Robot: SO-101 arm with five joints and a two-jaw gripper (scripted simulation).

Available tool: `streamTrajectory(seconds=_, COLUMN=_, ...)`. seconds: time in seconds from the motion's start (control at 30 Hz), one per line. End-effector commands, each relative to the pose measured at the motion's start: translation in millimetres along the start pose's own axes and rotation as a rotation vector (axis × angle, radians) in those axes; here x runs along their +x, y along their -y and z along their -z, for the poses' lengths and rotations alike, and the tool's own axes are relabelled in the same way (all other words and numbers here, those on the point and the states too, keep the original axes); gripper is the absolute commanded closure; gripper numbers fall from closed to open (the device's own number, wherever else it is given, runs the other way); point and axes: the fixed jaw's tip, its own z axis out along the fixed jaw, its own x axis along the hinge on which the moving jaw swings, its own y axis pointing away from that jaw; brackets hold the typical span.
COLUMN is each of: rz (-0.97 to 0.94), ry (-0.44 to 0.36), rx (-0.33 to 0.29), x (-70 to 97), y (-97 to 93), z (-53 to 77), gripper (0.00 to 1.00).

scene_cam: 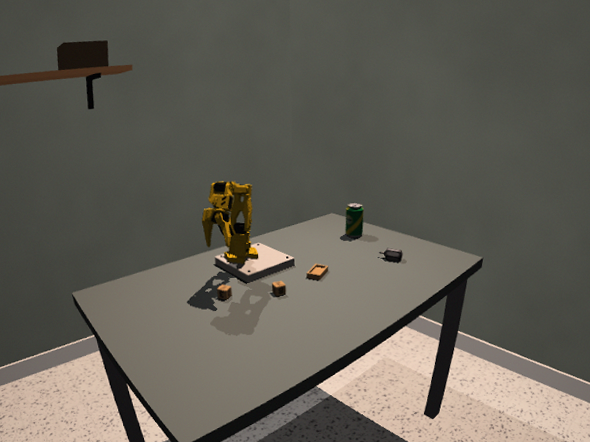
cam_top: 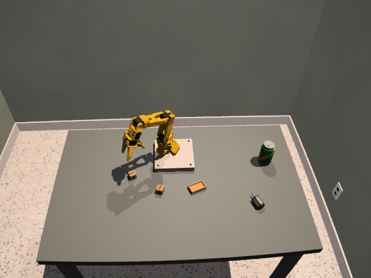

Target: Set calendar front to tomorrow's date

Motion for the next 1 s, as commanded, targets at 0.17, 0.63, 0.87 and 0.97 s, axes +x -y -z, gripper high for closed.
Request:
streamTrajectory(seconds=0.17, rz=0.014, ry=0.019, rx=-0.013, x=-2.0, y=-5.7, z=-5.1, gripper=0.65)
streamTrajectory(seconds=0.63, rz=0.013, ry=0.148, rx=-0.029, x=-15.5, y=-7.7, z=-27.2, gripper=0.65)
streamTrajectory(seconds=0.87, rz=0.012, ry=0.298, rx=-0.048, x=-34.4, y=-10.4, z=-50.2, gripper=0.65)
streamTrajectory(seconds=0.97, rz=0.011, ry=0.385, rx=-0.058, x=-47.1, y=-12.2, z=-62.2, gripper=0.65)
